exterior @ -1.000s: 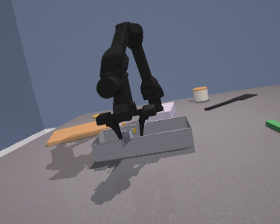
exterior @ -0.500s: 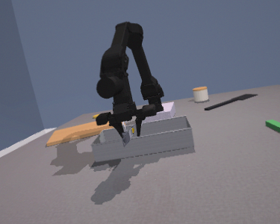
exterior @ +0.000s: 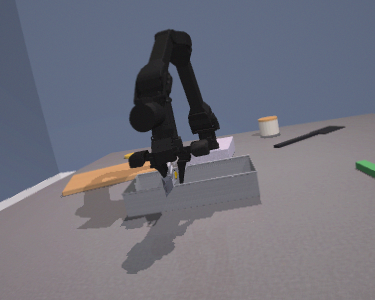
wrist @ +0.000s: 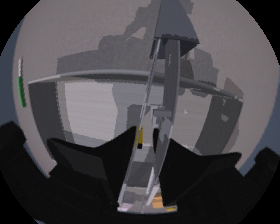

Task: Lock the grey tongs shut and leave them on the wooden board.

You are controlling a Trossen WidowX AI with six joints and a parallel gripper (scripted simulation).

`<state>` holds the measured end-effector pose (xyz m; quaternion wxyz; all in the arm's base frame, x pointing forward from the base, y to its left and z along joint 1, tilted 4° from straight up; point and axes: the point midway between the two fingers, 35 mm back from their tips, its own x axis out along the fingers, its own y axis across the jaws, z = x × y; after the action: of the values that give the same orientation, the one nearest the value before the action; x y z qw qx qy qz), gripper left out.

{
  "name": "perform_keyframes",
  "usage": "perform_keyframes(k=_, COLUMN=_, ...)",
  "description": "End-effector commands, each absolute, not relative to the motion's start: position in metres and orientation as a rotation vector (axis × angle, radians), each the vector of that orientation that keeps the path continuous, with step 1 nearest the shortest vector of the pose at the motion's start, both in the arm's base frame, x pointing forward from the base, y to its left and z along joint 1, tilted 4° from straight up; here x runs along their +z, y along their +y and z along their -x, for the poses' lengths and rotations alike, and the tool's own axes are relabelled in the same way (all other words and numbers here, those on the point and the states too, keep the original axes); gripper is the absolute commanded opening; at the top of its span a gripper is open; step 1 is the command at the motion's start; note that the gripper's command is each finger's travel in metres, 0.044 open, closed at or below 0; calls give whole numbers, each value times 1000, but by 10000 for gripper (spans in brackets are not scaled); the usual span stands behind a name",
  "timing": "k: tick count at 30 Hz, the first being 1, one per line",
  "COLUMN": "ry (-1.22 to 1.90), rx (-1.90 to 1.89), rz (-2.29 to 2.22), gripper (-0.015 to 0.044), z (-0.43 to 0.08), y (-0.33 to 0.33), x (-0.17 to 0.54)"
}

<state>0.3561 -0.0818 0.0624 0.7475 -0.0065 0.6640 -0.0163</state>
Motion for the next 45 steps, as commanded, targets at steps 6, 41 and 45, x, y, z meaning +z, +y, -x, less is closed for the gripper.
perform_keyframes(k=6, ry=1452, rx=-36, rz=15, gripper=48, z=-356, y=-82, x=63)
perform_keyframes(k=41, ry=1461, rx=-34, rz=20, gripper=-150, z=-343, y=-77, x=189)
perform_keyframes(k=45, ry=1462, rx=-28, rz=19, gripper=-150, z=-343, y=-77, x=187)
